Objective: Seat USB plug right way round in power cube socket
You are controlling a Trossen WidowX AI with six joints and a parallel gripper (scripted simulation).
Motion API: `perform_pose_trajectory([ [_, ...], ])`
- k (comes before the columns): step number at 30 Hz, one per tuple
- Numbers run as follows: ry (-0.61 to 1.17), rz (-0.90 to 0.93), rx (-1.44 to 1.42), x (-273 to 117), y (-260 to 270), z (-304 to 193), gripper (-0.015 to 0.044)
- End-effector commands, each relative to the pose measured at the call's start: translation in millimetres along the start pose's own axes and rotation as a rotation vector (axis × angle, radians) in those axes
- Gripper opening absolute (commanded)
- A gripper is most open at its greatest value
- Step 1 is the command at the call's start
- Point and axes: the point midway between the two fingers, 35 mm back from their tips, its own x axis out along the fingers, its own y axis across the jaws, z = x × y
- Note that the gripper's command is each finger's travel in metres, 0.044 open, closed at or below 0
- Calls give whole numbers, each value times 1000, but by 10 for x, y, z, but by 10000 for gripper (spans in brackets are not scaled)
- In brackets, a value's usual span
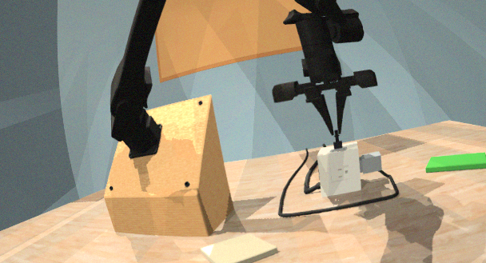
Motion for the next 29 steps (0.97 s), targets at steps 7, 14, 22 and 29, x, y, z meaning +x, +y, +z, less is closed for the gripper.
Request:
perform_pose_trajectory([
  [7,0,-1,0,-4,-2,1,95],
  [14,0,-1,0,-4,-2,1,95],
  [22,0,-1,0,-43,-3,4,95],
  [29,-1,-1,0,-113,-4,11,95],
])
